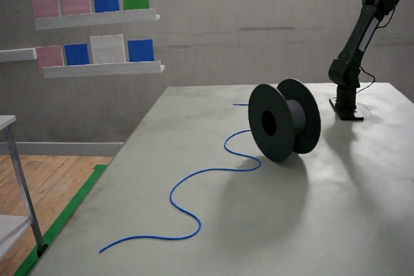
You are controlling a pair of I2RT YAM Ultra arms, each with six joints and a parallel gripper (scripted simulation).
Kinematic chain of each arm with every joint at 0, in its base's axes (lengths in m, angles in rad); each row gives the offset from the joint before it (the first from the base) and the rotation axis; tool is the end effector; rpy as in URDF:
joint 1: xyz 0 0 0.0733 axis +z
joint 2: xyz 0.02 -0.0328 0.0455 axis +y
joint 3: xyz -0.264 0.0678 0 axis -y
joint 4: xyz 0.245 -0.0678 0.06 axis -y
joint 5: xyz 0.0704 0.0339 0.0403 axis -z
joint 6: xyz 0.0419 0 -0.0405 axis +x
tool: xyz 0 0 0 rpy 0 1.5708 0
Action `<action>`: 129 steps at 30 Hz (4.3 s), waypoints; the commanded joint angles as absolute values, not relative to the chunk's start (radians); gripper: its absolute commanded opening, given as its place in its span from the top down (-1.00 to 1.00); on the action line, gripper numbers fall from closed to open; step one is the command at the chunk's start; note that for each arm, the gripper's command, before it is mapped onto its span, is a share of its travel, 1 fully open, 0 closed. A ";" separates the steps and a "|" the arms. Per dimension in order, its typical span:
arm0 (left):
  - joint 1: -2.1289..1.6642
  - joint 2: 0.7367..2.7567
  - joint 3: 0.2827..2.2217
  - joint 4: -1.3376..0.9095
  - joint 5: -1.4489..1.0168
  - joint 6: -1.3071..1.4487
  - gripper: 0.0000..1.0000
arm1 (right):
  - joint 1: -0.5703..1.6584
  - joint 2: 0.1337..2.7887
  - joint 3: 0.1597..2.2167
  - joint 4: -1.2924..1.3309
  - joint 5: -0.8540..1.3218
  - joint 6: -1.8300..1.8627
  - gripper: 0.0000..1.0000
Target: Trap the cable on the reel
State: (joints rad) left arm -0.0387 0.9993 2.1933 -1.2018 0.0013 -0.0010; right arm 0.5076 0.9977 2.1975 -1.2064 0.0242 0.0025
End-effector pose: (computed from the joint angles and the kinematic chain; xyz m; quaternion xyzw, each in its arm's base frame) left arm 0.0239 0.0001 0.5897 0.0138 0.7097 -0.0144 0.7042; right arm 0.0192 0.0108 0.5898 -0.1690 0.6890 0.1695 0.6841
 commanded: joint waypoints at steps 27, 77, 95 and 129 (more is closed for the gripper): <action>0.683 0.991 2.225 -1.211 0.003 0.005 -1.00 | 0.298 1.002 2.205 -1.194 0.016 -0.008 -1.00; 1.661 0.992 2.224 -1.209 0.000 0.004 -1.00 | 0.014 1.002 2.204 -1.193 0.009 -0.008 -1.00; 1.669 0.996 2.200 -1.190 -0.004 0.003 -1.00 | 0.008 1.004 2.177 -1.184 0.013 -0.007 -1.00; 1.664 1.040 1.581 -0.585 -0.005 0.003 -1.00 | -0.007 1.035 1.587 -0.589 -0.004 -0.008 -1.00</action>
State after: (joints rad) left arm 1.6627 1.0222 1.6543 -0.7086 0.0013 -0.0010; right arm 0.0017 1.0245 1.6432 -0.7296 0.0105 0.0021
